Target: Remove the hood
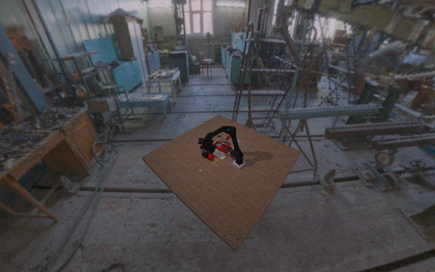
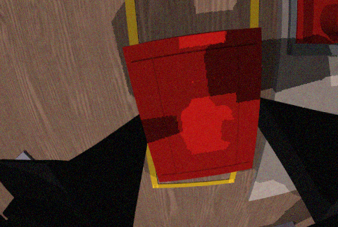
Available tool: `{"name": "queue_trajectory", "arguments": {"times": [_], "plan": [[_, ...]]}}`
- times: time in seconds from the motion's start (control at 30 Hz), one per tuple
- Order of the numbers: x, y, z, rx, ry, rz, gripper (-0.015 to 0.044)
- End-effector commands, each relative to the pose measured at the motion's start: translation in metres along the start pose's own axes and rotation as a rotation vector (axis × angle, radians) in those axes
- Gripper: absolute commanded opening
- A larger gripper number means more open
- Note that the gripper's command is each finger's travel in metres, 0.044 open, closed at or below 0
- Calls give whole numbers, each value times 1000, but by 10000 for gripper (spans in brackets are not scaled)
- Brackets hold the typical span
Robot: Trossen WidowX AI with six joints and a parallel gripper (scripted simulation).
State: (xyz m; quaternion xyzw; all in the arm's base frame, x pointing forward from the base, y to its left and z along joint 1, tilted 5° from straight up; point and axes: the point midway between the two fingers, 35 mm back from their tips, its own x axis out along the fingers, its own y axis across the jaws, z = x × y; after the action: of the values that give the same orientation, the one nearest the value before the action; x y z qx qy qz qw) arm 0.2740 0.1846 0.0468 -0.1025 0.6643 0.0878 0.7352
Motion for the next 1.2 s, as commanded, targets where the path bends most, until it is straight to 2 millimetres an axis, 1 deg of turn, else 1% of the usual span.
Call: {"name": "queue_trajectory", "arguments": {"times": [0.0, 0.37, 0.4, 0.5, 0.63, 0.67, 1.17], "plan": [[0, 0, 0, 0, 0, 0, 131], [0, 0, 0, 0, 0, 0, 420], [-3, 0, 0, 0, 0, 0, 440], [-21, 1, 2, 0, -1, 1, 440], [-62, 0, 1, 0, -3, 1, 440], [-68, 0, 0, 0, -3, 2, 440], [-70, 0, 0, 0, -3, 2, 440]]}}
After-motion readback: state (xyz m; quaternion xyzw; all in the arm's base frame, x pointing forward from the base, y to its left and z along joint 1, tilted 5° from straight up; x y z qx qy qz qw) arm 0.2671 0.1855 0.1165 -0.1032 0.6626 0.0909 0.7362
